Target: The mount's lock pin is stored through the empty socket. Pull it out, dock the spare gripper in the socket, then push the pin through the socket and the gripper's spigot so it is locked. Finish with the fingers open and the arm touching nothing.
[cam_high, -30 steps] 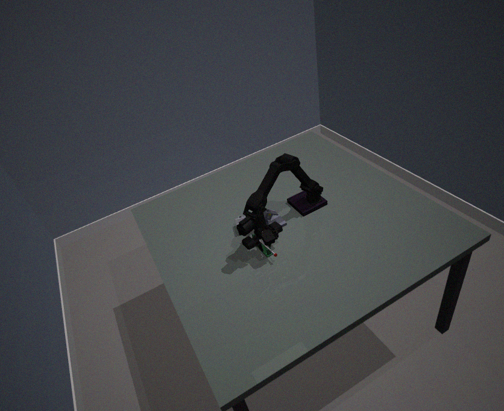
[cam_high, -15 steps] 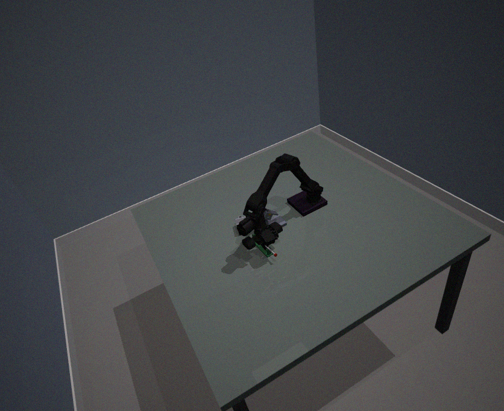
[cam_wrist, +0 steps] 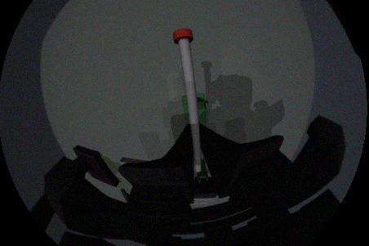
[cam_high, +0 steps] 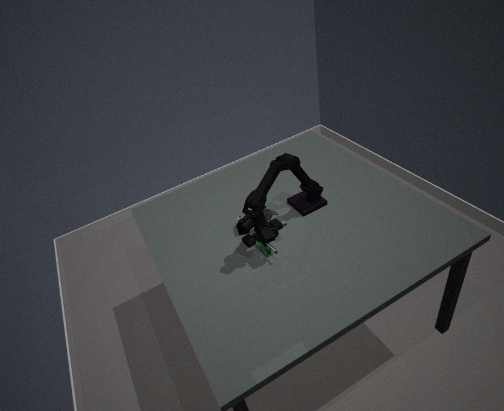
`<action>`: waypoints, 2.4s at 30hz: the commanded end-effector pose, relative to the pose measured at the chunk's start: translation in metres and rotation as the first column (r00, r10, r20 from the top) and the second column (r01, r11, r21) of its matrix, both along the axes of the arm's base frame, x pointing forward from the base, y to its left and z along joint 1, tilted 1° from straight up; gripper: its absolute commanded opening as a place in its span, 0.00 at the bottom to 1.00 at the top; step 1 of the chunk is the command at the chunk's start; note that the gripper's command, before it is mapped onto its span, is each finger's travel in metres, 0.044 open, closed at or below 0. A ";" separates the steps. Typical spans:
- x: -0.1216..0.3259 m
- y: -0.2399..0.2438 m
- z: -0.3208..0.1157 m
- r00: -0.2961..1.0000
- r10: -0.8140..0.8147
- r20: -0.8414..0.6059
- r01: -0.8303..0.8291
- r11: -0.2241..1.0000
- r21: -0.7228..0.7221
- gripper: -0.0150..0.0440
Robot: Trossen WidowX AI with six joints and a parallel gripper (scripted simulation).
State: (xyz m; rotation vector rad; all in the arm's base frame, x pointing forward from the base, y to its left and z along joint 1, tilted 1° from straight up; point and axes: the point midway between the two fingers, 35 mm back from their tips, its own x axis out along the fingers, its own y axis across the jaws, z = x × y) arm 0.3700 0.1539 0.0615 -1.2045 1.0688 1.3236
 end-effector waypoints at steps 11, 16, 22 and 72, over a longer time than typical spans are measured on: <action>-0.002 -0.001 0.010 1.000 0.000 -0.013 0.000 1.000 -0.005 0.25; -0.001 -0.005 0.011 1.000 -0.001 -0.013 0.001 1.000 -0.006 0.25; 0.004 -0.023 0.015 1.000 -0.003 -0.011 0.003 1.000 -0.009 0.25; 0.013 -0.058 -0.014 1.000 0.005 -0.004 -0.005 1.000 -0.007 0.25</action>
